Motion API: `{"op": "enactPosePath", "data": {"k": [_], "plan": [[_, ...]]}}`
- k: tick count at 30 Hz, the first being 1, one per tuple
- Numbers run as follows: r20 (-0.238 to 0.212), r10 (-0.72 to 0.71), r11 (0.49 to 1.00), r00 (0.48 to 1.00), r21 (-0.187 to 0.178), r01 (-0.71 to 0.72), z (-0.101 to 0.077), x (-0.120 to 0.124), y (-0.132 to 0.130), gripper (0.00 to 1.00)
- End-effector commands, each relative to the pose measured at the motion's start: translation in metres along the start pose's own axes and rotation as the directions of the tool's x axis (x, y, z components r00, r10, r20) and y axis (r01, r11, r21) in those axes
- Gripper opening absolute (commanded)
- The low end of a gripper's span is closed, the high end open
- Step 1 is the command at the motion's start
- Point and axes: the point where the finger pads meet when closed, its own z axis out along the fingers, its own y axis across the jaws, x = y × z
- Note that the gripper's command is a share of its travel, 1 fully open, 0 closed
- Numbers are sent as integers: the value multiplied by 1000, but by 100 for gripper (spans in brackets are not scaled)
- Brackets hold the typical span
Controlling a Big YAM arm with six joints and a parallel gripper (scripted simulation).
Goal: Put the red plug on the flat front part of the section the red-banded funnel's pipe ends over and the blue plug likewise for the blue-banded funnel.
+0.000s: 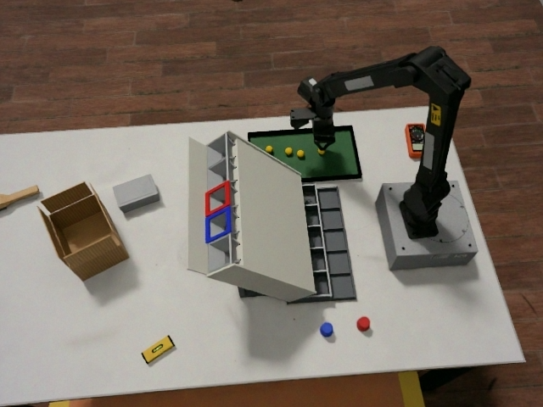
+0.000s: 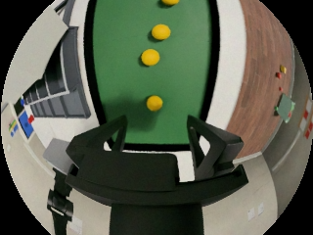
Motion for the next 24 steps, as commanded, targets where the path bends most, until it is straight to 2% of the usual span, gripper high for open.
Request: {"op": "enactPosePath", "data": {"k": [1,19,24], "plan": [[-8,-1,1000,1000,-13,1,28,3,-1,80],[12,6,1000,1000,22,-6,27,3,0,80],[12,6,1000,1000,22,-6,36,3,0,80]]}}
